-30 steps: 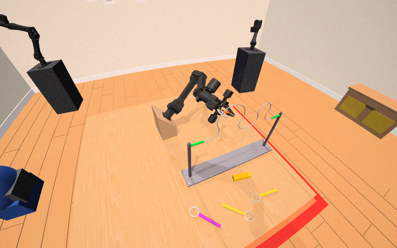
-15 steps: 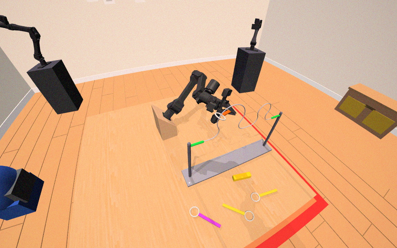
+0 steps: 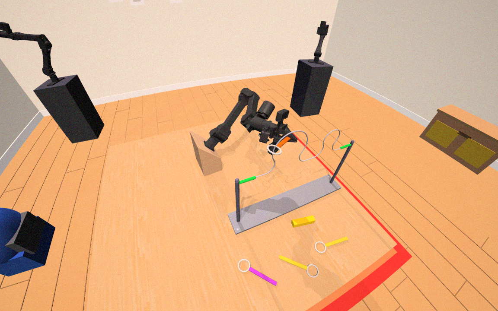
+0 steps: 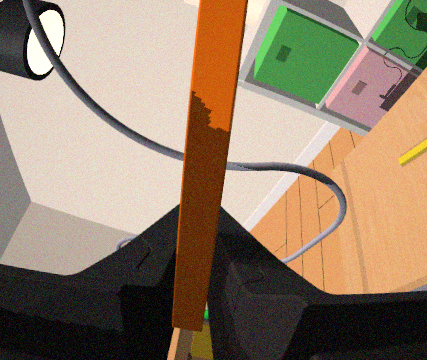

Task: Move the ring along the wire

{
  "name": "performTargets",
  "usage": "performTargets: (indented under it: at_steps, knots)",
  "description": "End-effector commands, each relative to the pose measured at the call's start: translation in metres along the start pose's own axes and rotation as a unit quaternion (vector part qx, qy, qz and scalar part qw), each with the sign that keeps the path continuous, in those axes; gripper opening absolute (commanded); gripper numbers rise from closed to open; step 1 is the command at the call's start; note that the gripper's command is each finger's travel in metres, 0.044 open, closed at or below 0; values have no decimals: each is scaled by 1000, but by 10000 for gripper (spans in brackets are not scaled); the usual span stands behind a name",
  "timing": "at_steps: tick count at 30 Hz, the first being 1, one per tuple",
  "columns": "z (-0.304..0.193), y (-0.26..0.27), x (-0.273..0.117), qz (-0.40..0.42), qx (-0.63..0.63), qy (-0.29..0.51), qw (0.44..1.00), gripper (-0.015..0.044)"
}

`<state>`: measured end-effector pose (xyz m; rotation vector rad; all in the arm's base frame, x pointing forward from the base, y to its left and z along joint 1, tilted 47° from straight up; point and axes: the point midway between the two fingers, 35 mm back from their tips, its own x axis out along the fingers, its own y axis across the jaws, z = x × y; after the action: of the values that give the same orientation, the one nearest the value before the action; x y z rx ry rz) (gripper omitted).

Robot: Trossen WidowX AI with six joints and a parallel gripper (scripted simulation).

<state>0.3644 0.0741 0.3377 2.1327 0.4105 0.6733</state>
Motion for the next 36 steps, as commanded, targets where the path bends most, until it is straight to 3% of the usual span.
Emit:
performTargets:
  at_steps: [1,36]
  knots:
    - [1,3,0,14,22,-5,1000,-150]
    - [5,21,0,123,224,-29,966,-150]
